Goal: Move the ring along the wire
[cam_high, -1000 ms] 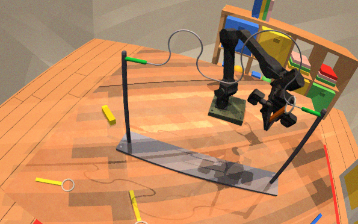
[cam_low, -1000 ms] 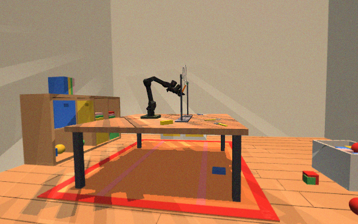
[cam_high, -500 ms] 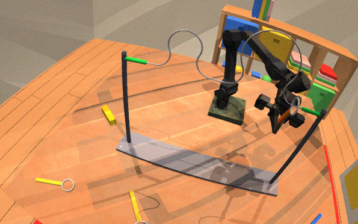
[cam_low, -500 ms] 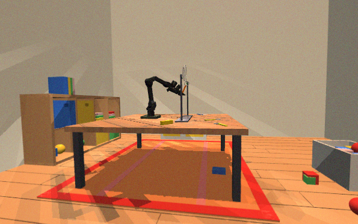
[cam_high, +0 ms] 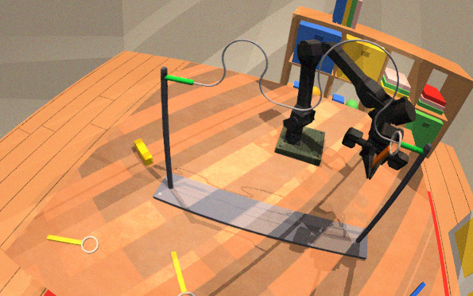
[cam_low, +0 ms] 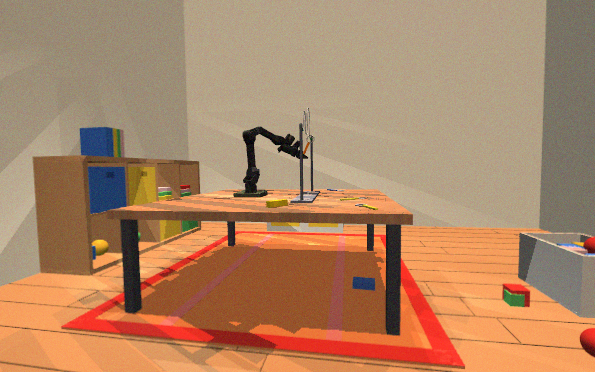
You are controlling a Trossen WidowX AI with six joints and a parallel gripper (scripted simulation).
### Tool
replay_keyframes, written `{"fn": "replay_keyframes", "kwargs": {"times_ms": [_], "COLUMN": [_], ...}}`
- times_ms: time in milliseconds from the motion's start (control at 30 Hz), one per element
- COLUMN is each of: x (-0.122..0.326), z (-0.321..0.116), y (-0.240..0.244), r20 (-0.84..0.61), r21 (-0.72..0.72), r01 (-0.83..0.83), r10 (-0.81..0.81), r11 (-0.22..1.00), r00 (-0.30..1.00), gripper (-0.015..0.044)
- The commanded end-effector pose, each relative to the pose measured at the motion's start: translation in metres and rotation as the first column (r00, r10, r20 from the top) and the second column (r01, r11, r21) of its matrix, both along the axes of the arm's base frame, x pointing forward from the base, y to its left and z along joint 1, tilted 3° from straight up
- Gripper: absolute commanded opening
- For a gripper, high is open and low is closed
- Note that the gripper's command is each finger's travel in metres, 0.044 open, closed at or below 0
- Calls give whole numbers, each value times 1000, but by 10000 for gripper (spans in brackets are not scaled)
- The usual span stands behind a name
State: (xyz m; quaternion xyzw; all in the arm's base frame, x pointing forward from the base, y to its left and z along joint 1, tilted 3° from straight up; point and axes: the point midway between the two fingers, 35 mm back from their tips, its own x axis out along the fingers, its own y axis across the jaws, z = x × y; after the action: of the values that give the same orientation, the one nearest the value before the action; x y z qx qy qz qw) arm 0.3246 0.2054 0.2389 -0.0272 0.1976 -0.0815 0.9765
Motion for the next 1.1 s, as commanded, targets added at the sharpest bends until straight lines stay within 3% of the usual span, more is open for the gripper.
{"fn": "replay_keyframes", "kwargs": {"times_ms": [0, 1067], "x": [1, 2], "z": [3, -12], "y": [6, 26], "r20": [7, 8], "r21": [9, 11], "r01": [3, 3], "r10": [-4, -3], "r11": [1000, 1000], "r00": [1000, 1000], "gripper": [-150, -150]}}
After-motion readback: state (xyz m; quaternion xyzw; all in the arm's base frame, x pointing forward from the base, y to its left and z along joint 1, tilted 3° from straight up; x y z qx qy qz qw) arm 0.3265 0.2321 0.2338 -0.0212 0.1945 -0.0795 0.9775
